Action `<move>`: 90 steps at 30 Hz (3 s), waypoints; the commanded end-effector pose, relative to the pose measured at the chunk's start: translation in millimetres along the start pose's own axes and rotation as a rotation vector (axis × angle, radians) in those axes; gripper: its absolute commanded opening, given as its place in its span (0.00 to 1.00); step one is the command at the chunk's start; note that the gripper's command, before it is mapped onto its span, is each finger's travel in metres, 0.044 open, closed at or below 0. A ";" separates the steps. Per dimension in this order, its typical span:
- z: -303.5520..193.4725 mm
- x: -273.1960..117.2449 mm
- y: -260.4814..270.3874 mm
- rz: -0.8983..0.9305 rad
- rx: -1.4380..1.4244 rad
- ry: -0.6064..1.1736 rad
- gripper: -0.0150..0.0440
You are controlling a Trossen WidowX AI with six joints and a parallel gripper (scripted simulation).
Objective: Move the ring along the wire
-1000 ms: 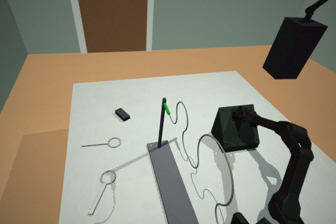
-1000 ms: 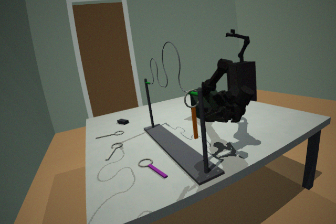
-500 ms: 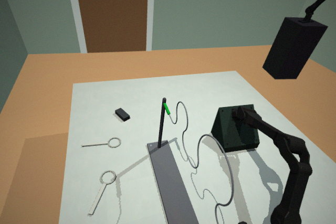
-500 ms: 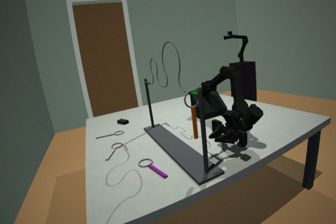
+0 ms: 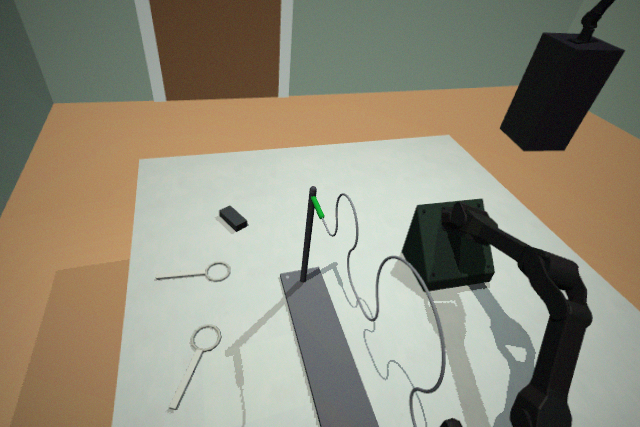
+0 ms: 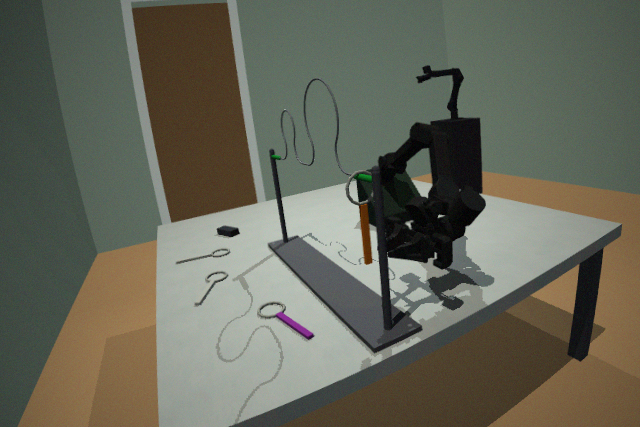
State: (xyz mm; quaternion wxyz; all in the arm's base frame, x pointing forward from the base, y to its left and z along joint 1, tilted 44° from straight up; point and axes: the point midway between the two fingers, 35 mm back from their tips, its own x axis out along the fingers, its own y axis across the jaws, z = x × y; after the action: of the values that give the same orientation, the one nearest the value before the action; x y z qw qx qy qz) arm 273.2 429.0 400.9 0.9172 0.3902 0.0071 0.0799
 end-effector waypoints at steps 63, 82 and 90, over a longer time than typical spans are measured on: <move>3.4 70.5 0.4 0.003 0.006 -0.007 0.53; 3.4 69.7 0.6 0.002 0.002 -0.008 0.00; 13.4 69.8 -0.3 0.000 0.003 -0.009 0.00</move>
State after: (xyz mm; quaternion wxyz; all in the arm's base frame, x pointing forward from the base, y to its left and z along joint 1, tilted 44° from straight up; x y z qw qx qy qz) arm 342.2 436.7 406.9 0.9178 0.3892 0.0041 0.0785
